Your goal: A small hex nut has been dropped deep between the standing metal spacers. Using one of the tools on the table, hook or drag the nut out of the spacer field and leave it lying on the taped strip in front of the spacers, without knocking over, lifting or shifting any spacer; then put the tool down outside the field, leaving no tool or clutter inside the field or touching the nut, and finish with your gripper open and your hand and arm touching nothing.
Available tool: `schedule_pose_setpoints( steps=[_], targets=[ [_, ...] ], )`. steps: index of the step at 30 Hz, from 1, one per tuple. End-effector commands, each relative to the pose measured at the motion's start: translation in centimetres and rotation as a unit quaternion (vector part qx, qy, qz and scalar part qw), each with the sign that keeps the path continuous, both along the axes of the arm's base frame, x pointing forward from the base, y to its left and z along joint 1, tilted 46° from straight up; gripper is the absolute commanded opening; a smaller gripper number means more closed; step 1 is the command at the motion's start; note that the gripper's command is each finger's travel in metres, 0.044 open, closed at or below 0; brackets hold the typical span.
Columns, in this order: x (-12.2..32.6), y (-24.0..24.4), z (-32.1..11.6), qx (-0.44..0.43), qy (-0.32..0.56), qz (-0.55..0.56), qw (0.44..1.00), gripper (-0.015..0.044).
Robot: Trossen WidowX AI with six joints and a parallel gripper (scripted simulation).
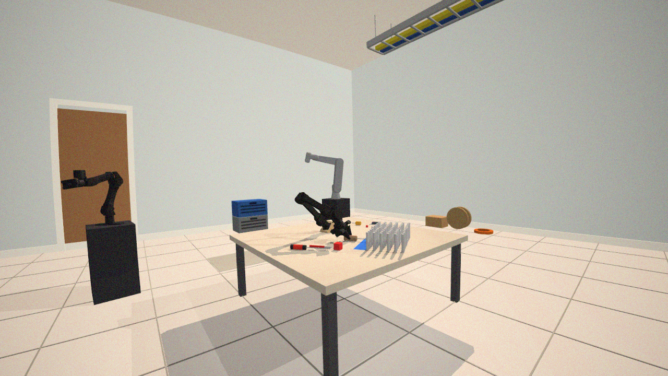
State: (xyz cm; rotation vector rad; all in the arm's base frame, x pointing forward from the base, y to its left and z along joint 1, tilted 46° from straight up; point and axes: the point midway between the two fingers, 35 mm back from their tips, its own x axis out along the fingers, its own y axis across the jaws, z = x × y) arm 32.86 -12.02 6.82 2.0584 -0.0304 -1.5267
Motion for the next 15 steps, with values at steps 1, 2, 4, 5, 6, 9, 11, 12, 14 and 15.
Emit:
schedule_pose_setpoints(
  steps=[1,2,4,5,6,9,11,12,14,15],
  targets=[
    [-0.36,0.10,0.04,0.002,0.001,0.004,1.000,0.0000],
    [-0.41,0.09,0.06,0.002,0.001,0.004,1.000,0.0000],
    [-0.53,0.07,0.10,0.002,0.001,0.004,1.000,0.0000],
    [-0.58,0.06,0.12,0.002,0.001,0.004,1.000,0.0000],
    [-0.64,0.05,0.14,0.002,0.001,0.004,1.000,0.0000],
    [-0.81,0.02,0.20,0.002,0.001,0.004,1.000,0.0000],
    [-0.92,0.00,0.24,0.002,0.001,0.004,1.000,0.0000],
    [-0.98,-0.01,0.26,0.002,0.001,0.004,1.000,0.0000],
    [-1.09,-0.03,0.31,0.002,0.001,0.004,1.000,0.0000],
    [-1.15,-0.04,0.33,0.002,0.001,0.004,1.000,0.0000]
  ],
)
